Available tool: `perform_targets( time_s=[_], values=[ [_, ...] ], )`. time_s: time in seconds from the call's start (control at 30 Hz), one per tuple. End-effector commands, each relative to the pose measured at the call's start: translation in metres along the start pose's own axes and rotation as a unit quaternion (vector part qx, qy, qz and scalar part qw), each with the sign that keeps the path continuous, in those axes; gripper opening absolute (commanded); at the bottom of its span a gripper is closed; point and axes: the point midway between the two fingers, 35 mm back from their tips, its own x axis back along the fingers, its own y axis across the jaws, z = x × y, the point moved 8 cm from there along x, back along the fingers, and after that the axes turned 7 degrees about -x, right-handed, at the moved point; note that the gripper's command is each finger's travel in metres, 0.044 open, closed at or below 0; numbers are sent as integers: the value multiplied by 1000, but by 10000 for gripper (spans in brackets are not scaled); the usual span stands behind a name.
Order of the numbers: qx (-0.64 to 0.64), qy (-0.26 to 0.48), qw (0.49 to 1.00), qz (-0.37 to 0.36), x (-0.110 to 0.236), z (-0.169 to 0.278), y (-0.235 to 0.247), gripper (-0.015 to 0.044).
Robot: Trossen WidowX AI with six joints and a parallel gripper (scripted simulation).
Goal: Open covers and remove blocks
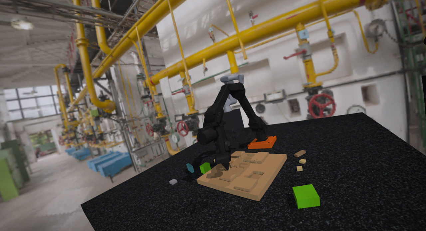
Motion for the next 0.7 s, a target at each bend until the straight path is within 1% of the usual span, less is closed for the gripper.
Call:
perform_targets(
  time_s=[0.0, 0.67],
  values=[
    [0, 2, 1000, 5, 9, 1, -2, 80],
    [2, 1, 1000, 5, 35, 1, -1, 80]
  ],
)
